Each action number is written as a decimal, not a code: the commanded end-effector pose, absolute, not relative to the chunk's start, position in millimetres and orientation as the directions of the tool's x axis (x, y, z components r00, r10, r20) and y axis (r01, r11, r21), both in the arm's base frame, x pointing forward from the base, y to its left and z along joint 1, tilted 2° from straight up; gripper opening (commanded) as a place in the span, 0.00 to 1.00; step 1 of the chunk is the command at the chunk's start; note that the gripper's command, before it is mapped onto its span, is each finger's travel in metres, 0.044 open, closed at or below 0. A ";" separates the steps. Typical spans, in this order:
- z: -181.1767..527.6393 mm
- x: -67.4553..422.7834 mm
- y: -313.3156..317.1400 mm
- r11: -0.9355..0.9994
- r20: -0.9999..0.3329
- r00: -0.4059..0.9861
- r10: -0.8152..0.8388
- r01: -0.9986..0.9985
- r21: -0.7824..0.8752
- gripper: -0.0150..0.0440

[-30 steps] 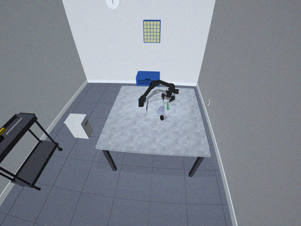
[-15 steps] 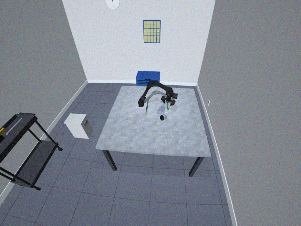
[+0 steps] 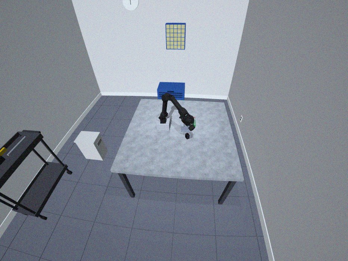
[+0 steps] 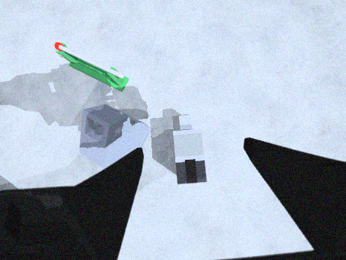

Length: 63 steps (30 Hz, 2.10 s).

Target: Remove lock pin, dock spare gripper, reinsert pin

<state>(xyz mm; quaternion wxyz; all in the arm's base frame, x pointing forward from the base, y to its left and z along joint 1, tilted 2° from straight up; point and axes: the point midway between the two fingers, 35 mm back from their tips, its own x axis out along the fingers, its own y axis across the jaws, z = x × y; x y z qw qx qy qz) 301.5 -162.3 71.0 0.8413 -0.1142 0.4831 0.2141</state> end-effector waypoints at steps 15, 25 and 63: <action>1.3 305.0 -161.6 0.885 -0.856 0.453 0.248 -0.465 0.010 1.00; -15.1 306.3 -162.2 0.885 -0.856 0.453 0.248 -0.465 0.010 1.00; -58.0 306.2 -160.7 0.885 -0.856 0.453 0.248 -0.465 0.010 0.64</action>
